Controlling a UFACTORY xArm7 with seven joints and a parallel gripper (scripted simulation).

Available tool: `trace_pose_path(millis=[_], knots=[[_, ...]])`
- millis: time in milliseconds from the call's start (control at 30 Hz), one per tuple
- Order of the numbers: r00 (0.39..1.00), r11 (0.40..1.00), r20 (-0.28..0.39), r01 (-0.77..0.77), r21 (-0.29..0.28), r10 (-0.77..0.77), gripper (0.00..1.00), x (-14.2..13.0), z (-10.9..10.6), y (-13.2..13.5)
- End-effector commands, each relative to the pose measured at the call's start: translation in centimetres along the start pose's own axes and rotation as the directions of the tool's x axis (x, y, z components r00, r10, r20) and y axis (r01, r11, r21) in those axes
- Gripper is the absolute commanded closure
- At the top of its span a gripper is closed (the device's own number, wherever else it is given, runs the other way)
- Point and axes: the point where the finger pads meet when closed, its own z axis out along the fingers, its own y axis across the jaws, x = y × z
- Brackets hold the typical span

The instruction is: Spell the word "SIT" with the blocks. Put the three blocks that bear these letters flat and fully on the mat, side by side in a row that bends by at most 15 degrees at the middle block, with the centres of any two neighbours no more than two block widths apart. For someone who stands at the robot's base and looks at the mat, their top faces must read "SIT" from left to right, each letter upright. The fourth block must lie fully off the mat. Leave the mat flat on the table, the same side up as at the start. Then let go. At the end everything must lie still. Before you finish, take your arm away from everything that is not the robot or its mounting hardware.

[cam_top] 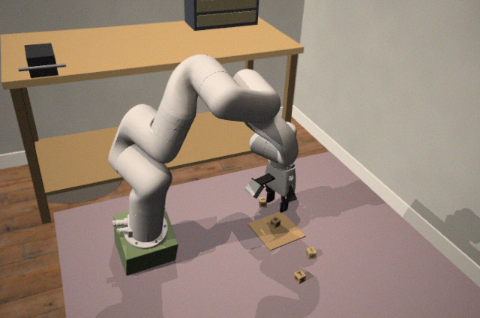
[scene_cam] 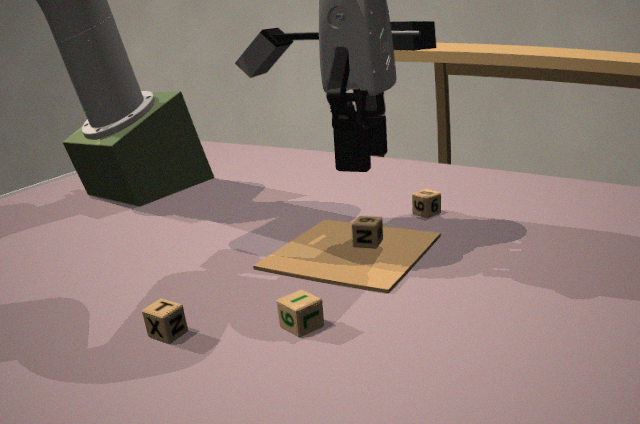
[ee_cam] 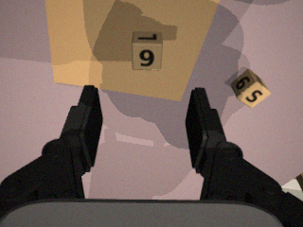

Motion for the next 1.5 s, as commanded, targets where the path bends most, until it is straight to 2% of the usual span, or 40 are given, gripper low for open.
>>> trace_pose_path(millis=[0, 867, 1467], knots=[[1.000, 1.000, 0.004, 0.000, 0.000, 0.000, 0.37, -0.1, 0.1, 0.0], [1.000, 1.000, 0.004, 0.000, 0.000, 0.000, 0.37, -0.1, 3.5, 0.1], [1.000, 1.000, 0.004, 0.000, 0.000, 0.000, 0.37, -0.1, 4.9, 0.1]])
